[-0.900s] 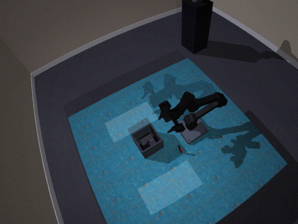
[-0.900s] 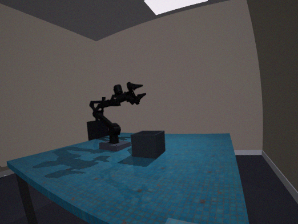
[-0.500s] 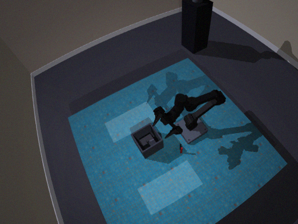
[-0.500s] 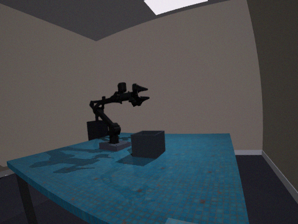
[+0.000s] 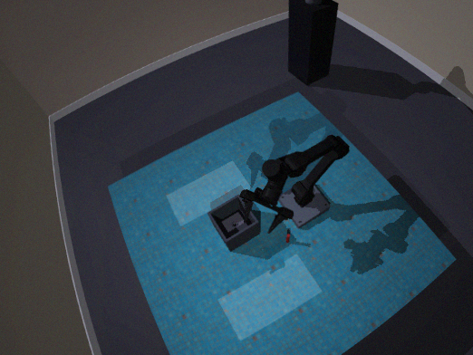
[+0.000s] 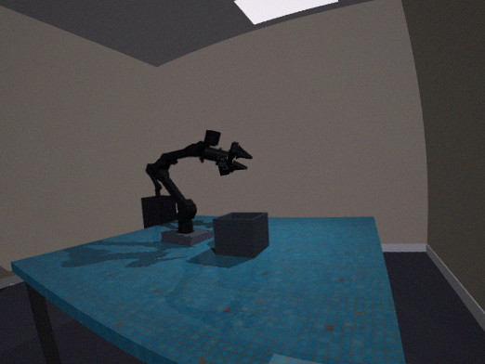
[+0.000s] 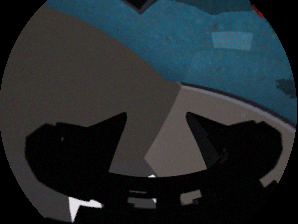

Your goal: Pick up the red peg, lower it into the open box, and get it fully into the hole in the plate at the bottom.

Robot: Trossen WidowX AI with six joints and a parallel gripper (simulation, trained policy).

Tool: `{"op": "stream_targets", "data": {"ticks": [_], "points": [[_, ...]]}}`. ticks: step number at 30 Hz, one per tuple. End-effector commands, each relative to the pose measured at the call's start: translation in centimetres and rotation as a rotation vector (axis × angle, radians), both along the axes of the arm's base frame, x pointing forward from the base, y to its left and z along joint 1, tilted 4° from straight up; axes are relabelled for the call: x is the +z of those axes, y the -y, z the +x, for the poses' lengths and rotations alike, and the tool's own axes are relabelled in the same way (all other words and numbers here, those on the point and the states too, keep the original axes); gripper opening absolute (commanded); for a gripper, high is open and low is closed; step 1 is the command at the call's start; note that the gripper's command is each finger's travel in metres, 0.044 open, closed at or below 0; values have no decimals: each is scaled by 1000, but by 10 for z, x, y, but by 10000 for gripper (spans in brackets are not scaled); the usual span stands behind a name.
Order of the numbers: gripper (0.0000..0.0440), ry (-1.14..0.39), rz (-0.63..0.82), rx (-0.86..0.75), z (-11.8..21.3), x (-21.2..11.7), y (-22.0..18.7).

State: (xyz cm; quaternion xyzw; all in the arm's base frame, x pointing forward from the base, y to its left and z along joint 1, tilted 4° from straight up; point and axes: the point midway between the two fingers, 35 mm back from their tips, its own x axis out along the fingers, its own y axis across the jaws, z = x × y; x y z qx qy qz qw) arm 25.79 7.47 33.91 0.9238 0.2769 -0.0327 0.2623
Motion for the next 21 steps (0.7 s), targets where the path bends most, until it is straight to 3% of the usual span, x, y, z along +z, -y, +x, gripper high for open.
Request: {"op": "stream_targets", "data": {"ticks": [1, 21], "points": [[440, -96, -38, 52, 1, -15, -12], [440, -549, -341, 349, -29, -115, -58]]}}
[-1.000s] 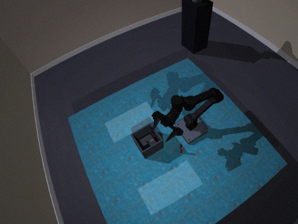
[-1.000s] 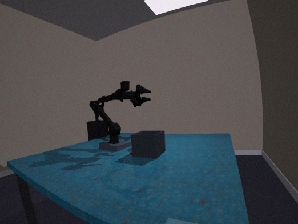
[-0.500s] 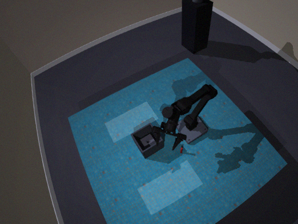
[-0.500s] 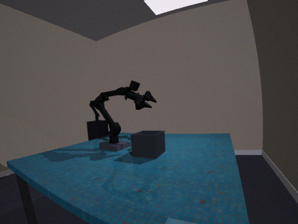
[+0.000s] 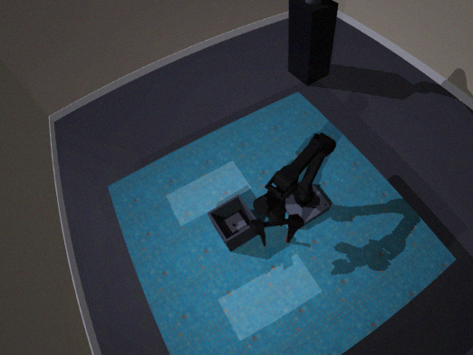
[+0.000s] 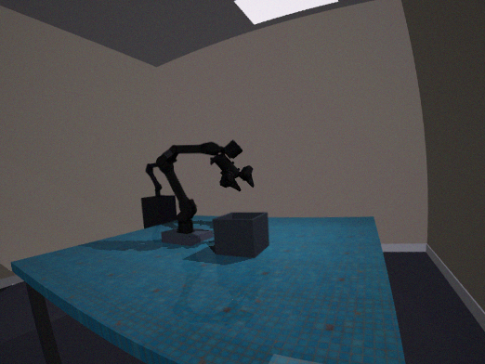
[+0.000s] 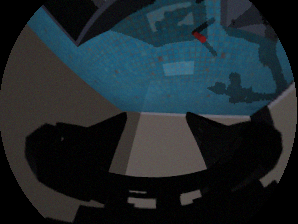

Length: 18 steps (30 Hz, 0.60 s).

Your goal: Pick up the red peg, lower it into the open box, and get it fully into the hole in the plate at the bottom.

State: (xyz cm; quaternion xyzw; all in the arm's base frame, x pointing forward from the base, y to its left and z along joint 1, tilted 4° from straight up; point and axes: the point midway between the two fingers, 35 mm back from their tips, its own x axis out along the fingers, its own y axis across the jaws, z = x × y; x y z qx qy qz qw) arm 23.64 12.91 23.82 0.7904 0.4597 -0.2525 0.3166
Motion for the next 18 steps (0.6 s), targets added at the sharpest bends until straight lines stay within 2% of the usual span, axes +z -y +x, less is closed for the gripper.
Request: {"op": "stream_targets", "data": {"ticks": [1, 18], "points": [[440, -78, -71, 65, -10, -18, -5], [440, -347, -352, 322, -55, -87, -5]]}}
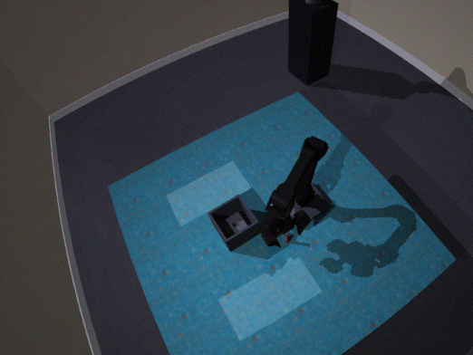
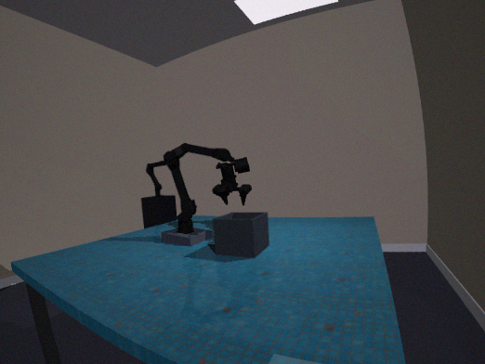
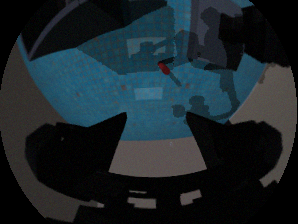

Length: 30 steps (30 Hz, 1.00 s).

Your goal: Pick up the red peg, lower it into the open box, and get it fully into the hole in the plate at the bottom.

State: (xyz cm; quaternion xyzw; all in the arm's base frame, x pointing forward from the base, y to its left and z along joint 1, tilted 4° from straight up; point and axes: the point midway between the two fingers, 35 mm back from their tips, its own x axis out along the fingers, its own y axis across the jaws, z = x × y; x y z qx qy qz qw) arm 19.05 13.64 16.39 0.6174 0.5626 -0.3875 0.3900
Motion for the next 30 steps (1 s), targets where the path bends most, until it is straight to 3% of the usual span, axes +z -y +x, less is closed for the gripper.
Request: {"op": "stream_targets", "data": {"ticks": [1, 24, 27, 30], "points": [[440, -56, -63, 60, -11, -16, 3], [438, -165, -213, 203, -31, -93, 22], [425, -163, -226, 204, -30, -102, 25], [376, -155, -230, 210, -28, -109, 25]]}}
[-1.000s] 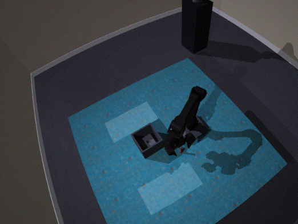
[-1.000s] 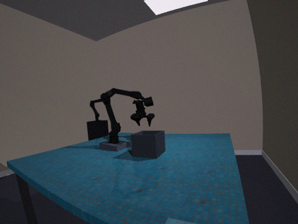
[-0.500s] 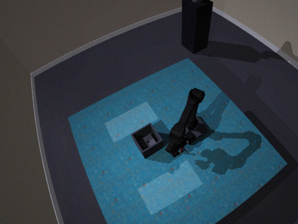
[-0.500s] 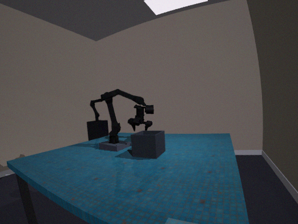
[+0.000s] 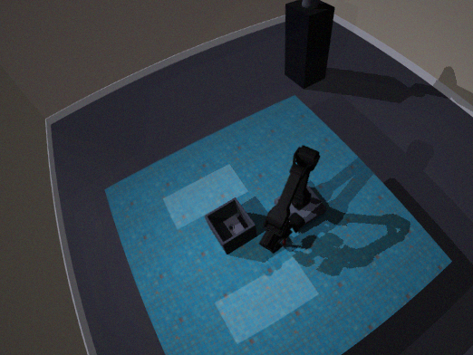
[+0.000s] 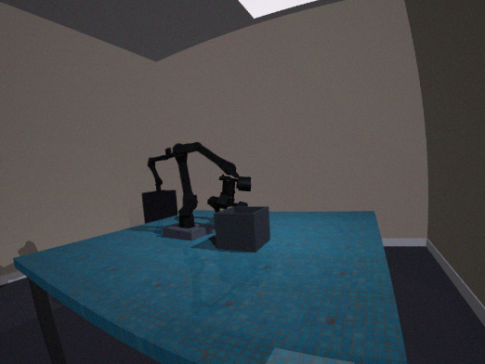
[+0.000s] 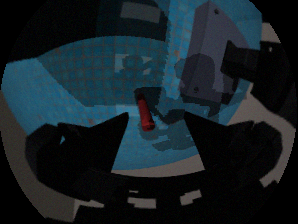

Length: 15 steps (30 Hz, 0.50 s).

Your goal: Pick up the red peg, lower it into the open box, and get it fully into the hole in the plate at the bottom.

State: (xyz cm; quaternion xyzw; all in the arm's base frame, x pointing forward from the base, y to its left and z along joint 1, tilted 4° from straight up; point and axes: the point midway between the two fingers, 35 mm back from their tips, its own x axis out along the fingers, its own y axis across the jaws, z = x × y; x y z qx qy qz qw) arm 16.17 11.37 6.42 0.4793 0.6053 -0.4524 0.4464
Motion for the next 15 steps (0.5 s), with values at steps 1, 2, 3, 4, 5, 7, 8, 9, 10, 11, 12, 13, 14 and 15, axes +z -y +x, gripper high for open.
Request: {"op": "stream_targets", "data": {"ticks": [1, 2, 3, 4, 5, 7, 8, 9, 10, 11, 12, 13, 14, 15], "points": [[350, 5, -11, 12, 2, -12, 2], [324, 6, -12, 16, 3, -14, 2], [299, 7, -12, 20, 3, -16, 1], [275, 7, -12, 24, 4, -17, 1], [250, 8, -13, 29, 5, -19, 1], [200, 10, -13, 39, 6, -21, 1], [173, 11, -12, 45, 7, -22, 0], [147, 12, -12, 51, 8, -22, 0], [121, 13, -11, 57, 8, -23, 0], [95, 14, -9, 63, 9, -23, -1], [68, 16, -8, 70, 10, -23, -1], [42, 17, -5, 77, 10, -23, -2], [16, 19, -2, 84, 11, -23, -2], [0, 20, 1, 91, 11, -22, -3]]}}
